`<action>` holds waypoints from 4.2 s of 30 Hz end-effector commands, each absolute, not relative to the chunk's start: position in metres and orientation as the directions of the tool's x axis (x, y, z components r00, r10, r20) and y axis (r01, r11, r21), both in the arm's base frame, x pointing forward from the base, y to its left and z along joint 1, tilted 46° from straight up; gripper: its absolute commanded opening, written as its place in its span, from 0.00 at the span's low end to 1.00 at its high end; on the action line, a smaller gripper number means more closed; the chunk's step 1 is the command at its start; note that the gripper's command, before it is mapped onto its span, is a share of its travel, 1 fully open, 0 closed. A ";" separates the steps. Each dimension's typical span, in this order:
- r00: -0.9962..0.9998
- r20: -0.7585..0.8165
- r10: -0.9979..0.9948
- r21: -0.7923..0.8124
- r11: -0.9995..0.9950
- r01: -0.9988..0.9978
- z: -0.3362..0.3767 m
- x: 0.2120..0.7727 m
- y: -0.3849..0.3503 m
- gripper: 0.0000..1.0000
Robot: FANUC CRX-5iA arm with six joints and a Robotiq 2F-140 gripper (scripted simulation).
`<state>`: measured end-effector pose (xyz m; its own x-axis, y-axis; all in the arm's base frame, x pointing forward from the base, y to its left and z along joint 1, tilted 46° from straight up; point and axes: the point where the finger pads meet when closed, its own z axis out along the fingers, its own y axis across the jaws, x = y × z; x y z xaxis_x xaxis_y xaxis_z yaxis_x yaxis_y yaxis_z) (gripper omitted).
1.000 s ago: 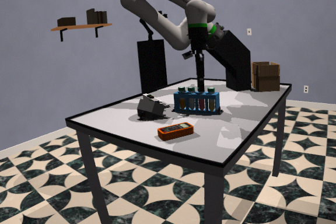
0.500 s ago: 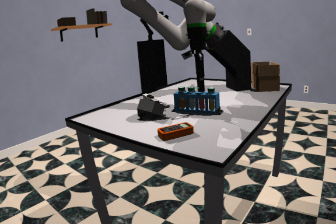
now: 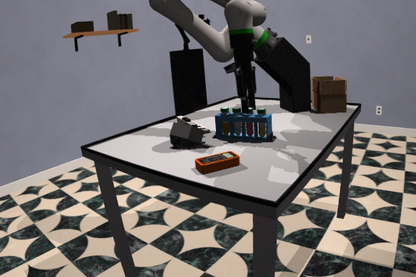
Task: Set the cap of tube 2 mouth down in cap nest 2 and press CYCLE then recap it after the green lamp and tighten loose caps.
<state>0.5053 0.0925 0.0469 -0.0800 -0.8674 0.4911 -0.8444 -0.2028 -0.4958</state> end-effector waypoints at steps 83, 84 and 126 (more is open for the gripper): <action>-0.097 0.496 -0.863 -0.523 -0.209 -0.826 0.047 0.505 0.093 0.41; -0.133 0.472 -0.871 -0.545 -0.170 -0.821 0.047 0.505 0.093 0.41; -0.057 0.522 -0.851 -0.500 -0.252 -0.829 0.047 0.505 0.093 0.30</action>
